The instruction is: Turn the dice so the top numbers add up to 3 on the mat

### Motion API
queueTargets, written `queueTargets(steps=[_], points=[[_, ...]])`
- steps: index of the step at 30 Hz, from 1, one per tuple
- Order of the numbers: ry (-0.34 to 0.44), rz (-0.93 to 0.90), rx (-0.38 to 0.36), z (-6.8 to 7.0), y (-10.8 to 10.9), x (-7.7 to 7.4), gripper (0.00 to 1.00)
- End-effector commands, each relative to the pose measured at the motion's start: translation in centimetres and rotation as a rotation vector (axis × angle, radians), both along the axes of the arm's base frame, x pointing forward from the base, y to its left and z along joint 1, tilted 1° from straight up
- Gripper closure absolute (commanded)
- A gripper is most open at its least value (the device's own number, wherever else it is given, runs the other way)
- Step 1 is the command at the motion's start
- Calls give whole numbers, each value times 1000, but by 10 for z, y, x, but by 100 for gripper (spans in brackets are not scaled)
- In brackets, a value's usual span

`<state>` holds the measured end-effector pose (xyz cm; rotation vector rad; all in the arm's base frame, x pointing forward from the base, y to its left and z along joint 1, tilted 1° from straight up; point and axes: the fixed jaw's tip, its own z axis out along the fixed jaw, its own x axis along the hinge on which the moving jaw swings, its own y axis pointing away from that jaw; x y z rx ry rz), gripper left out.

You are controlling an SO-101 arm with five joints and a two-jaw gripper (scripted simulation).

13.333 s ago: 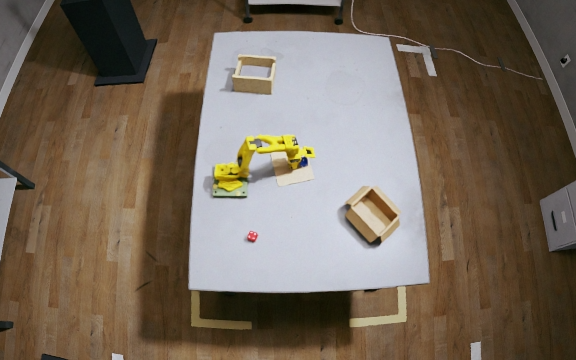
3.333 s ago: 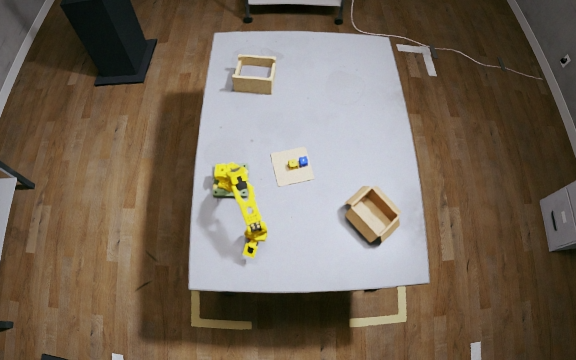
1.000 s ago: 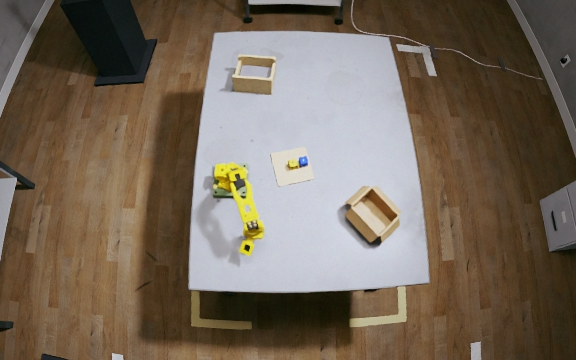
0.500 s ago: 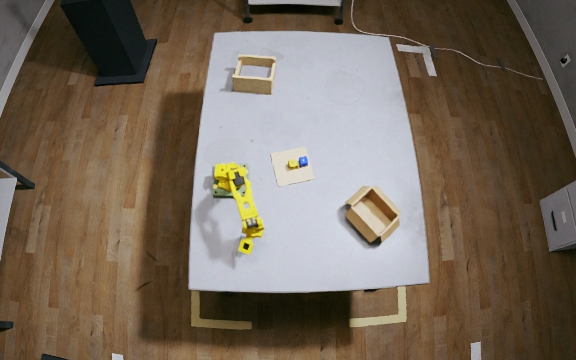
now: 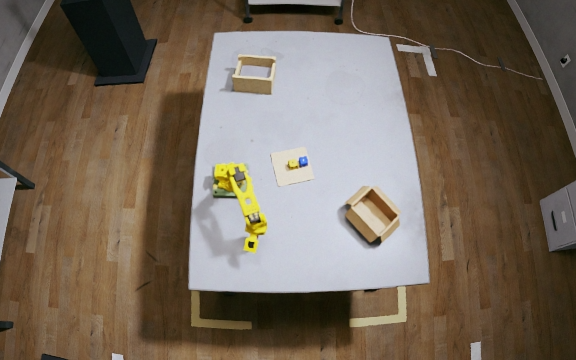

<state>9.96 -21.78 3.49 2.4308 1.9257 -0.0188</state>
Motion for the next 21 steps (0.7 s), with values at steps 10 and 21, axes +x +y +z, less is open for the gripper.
queueTargets(steps=[10,21], points=[[-78,269,-197,2,18,27,100],[-92,322,-233,1,23,31,100]])
